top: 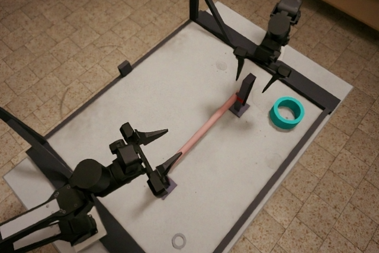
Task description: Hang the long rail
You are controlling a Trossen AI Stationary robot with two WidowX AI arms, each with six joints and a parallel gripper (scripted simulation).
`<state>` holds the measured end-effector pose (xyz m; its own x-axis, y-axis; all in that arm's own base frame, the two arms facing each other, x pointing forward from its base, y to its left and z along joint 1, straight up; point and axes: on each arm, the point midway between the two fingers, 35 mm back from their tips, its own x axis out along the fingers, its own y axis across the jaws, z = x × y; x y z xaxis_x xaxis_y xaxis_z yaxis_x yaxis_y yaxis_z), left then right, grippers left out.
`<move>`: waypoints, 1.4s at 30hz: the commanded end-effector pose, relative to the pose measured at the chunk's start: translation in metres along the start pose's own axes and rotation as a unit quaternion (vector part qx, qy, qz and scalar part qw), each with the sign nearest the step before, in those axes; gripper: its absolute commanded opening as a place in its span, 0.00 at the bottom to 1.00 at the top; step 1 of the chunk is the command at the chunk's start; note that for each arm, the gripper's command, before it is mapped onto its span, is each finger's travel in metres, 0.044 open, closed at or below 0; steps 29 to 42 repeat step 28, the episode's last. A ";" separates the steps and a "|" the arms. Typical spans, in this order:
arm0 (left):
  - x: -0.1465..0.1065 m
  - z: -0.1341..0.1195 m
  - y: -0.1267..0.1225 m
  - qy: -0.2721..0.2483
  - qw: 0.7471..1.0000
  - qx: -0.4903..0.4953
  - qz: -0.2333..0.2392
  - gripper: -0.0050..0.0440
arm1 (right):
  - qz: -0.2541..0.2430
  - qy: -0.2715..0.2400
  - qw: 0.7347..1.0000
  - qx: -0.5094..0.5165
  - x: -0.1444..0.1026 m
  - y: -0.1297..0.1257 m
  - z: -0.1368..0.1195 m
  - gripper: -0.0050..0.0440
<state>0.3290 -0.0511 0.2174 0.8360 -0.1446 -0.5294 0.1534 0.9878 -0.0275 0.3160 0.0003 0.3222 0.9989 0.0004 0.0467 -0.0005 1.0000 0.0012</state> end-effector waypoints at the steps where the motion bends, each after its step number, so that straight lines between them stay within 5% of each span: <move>1: -0.018 0.032 0.014 -0.099 0.995 -0.003 0.021 1.00 | 0.000 -0.010 1.000 -0.001 -0.001 0.000 0.008 0.74; 11: -0.075 0.080 0.044 -0.296 0.952 -0.005 0.076 1.00 | 0.000 -0.010 1.000 -0.001 -0.001 0.000 0.008 0.74; 42: -0.081 0.085 0.046 -0.310 0.947 -0.004 0.080 1.00 | 0.000 -0.010 1.000 -0.001 -0.001 0.000 0.008 0.74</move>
